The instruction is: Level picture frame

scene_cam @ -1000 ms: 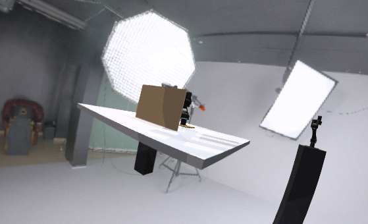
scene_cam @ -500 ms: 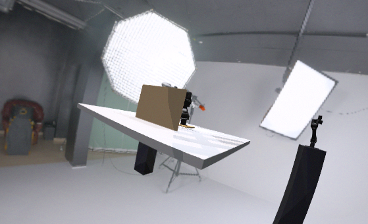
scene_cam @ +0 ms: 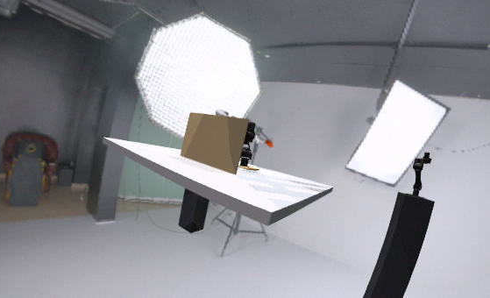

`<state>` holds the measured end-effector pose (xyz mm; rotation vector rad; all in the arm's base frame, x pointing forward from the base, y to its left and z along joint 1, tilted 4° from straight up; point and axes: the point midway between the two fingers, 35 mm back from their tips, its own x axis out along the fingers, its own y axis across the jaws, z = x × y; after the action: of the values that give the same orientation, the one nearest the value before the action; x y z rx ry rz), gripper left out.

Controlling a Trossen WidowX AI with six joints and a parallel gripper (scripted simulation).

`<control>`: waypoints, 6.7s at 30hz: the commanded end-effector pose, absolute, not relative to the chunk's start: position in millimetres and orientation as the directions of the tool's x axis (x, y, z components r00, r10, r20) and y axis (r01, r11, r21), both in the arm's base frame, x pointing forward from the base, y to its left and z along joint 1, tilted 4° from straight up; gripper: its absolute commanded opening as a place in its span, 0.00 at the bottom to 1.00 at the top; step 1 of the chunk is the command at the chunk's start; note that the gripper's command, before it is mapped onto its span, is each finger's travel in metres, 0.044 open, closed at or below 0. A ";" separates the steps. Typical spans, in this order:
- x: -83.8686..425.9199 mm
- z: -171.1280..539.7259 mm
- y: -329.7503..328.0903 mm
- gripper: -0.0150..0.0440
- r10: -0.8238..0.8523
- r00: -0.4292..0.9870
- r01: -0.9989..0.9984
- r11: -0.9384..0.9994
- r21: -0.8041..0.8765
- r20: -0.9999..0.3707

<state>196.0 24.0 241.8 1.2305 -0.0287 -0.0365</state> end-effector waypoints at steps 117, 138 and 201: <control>362.0 205.8 17.2 0.69 -0.047 0.999 0.000 0.339 0.941 0.017; 391.9 206.0 15.6 0.69 -0.047 0.999 -0.002 0.340 0.941 0.019; 391.9 207.4 15.9 0.25 -0.047 0.999 -0.002 0.339 0.941 0.019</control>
<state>391.8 15.4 206.1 1.2306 -0.0466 -0.0324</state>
